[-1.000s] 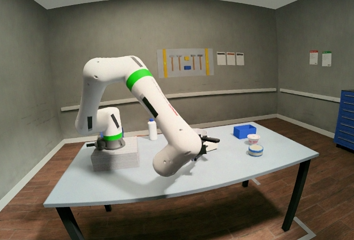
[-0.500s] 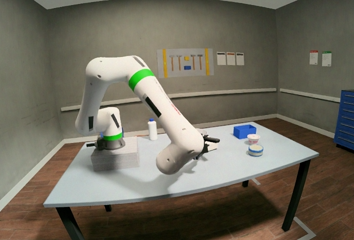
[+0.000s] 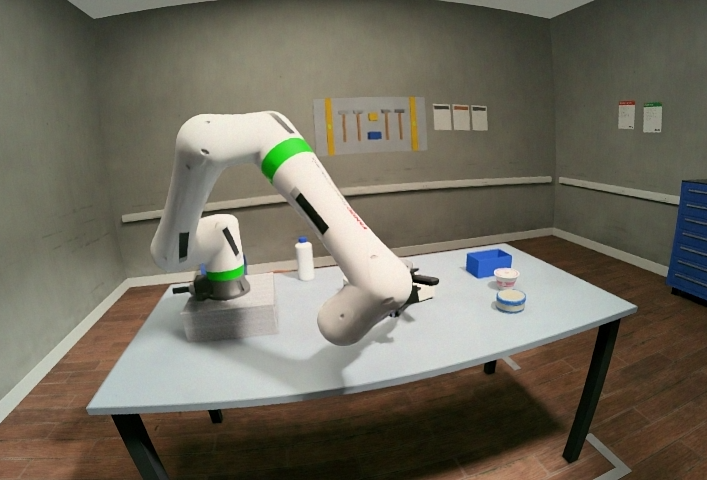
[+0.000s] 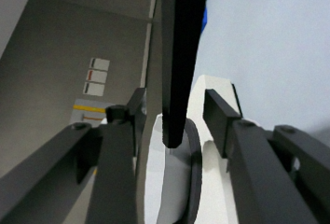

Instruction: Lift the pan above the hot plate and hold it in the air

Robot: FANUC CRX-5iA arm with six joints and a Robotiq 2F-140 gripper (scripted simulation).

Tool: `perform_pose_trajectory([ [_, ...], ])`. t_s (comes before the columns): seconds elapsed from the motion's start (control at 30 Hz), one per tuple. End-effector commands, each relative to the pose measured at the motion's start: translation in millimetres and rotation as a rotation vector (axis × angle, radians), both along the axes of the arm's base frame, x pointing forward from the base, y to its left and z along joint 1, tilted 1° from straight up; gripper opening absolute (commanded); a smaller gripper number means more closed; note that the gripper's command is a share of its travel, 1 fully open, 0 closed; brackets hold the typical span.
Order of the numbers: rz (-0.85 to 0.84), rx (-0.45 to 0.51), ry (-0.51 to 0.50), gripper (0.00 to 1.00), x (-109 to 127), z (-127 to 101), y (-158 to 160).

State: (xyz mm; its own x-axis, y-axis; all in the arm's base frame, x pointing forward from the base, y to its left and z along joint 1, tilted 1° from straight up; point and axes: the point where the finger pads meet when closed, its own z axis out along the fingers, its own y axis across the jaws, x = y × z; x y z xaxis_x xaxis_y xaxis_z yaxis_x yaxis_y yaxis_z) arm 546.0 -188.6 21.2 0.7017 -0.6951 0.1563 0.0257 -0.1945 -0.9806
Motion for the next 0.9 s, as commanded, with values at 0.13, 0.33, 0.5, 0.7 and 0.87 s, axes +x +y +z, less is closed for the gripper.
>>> perform_pose_trajectory([
  [0.13, 0.0, -0.001, -0.001, 0.41, 7.0, -0.5, 6.3],
  [0.33, 0.0, -0.001, -0.001, 0.41, 10.5, -1.1, 9.7],
  [0.5, 0.0, -0.001, -0.001, 0.41, 14.3, -1.7, 13.4],
  [0.7, 0.0, -0.001, -0.001, 0.41, 17.8, -2.3, 16.8],
  [0.87, 0.0, -0.001, -0.001, 0.41, 19.1, -2.5, 18.1],
])
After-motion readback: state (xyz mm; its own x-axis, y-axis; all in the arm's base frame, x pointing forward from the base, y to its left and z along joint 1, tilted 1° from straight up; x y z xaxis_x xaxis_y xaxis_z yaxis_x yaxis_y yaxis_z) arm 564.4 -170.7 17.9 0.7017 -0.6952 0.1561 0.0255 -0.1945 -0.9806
